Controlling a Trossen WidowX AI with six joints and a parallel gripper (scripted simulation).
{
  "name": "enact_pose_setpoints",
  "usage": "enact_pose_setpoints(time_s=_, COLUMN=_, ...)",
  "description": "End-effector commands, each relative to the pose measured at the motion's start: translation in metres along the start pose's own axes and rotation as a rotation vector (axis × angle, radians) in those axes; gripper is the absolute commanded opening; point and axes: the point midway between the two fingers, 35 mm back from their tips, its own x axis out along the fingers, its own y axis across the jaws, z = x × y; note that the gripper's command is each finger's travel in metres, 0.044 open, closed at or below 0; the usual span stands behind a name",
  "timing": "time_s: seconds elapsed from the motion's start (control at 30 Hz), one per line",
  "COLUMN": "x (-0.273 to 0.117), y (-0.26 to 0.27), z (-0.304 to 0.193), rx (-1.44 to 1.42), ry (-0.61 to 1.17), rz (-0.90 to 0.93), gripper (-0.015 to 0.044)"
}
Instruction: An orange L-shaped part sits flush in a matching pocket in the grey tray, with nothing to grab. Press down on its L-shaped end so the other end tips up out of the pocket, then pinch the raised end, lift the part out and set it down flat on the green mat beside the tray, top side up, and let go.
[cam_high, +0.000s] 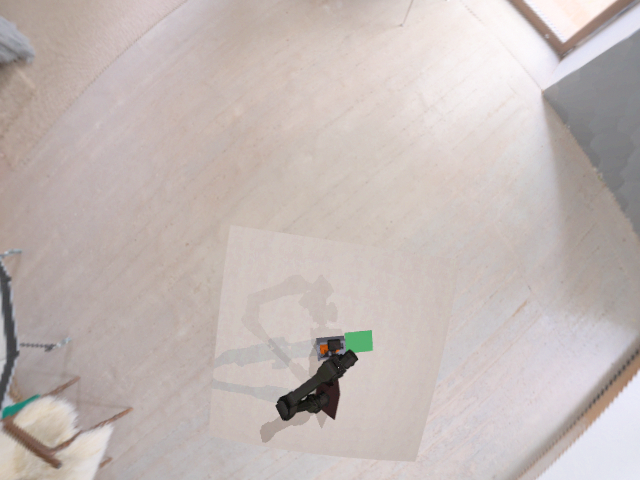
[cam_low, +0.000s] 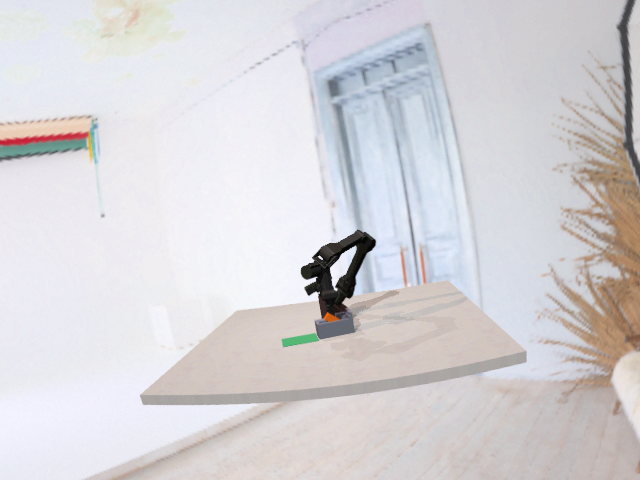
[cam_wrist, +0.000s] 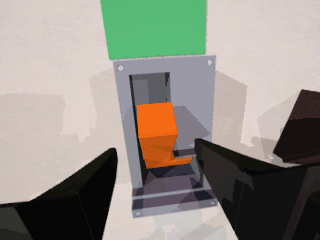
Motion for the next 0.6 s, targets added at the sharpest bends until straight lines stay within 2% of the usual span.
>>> enact_pose_setpoints(time_s=0.0, x=0.008, y=0.0, z=-0.002, rx=0.003, ry=0.006, rz=-0.002, gripper=0.028)
enact_pose_setpoints(time_s=0.57, x=0.036, y=-0.001, z=-0.003, rx=0.002, ry=0.008, rz=-0.001, gripper=0.028)
